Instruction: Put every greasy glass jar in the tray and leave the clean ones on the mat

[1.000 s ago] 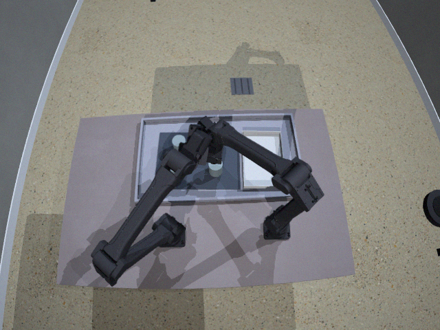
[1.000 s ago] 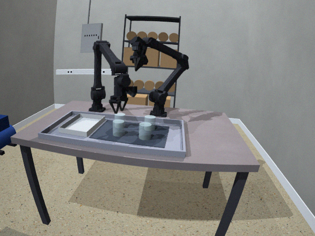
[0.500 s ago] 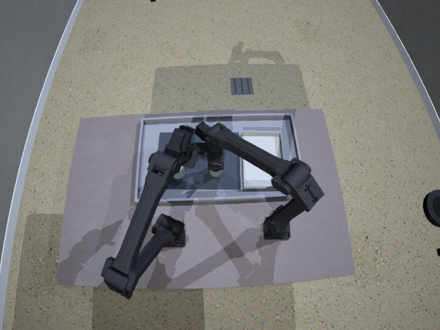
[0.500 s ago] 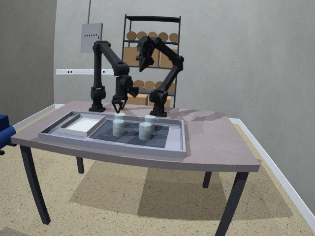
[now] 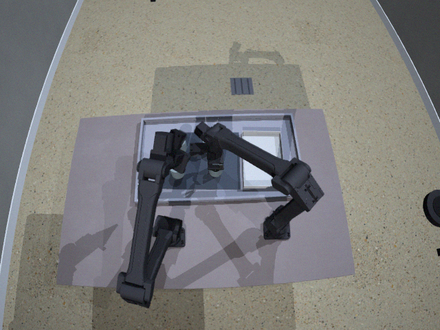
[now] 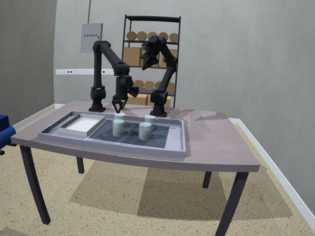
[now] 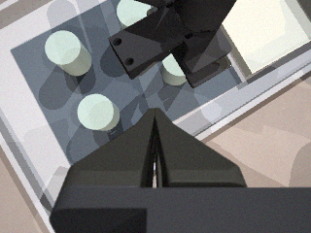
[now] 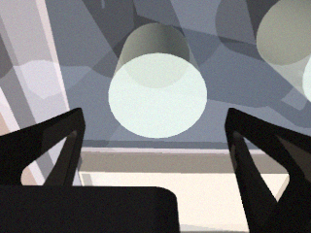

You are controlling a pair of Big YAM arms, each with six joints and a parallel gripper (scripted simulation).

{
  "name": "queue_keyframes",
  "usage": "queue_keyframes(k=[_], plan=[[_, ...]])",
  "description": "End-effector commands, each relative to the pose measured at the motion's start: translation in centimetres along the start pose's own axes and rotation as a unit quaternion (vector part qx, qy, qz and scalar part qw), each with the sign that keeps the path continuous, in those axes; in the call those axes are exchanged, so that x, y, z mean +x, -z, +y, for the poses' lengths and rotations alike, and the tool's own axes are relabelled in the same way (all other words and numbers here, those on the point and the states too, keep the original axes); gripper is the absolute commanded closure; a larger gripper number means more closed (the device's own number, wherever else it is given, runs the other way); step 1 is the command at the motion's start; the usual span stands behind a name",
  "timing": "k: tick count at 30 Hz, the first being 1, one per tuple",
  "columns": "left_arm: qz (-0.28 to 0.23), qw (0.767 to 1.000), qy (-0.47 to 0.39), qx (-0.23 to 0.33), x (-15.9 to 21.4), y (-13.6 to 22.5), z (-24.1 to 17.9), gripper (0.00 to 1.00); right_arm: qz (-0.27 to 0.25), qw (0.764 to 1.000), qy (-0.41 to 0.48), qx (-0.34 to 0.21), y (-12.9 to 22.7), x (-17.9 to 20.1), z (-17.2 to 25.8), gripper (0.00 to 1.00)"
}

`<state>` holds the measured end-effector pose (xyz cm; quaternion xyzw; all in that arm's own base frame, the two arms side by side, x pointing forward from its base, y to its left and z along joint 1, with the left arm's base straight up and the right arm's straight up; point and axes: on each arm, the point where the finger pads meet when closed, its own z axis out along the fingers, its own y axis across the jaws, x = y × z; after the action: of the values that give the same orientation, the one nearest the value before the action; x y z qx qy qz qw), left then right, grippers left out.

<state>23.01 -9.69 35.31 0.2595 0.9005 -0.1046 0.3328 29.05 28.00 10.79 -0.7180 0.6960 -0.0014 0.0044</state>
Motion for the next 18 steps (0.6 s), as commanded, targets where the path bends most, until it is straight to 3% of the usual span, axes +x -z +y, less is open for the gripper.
queue_keyframes(k=[1,18], plan=[[-0.018,0.998,-0.048,0.025,0.4,1.3,0.4,1.0,-0.006,1.0,0.003,0.004,0.8,-0.5,-0.7,0.08],[-0.105,0.987,-0.091,0.08,0.5,4.1,-0.6,1.0,-0.006,1.0,0.003,0.004,0.8,-0.5,-0.7,0.08]])
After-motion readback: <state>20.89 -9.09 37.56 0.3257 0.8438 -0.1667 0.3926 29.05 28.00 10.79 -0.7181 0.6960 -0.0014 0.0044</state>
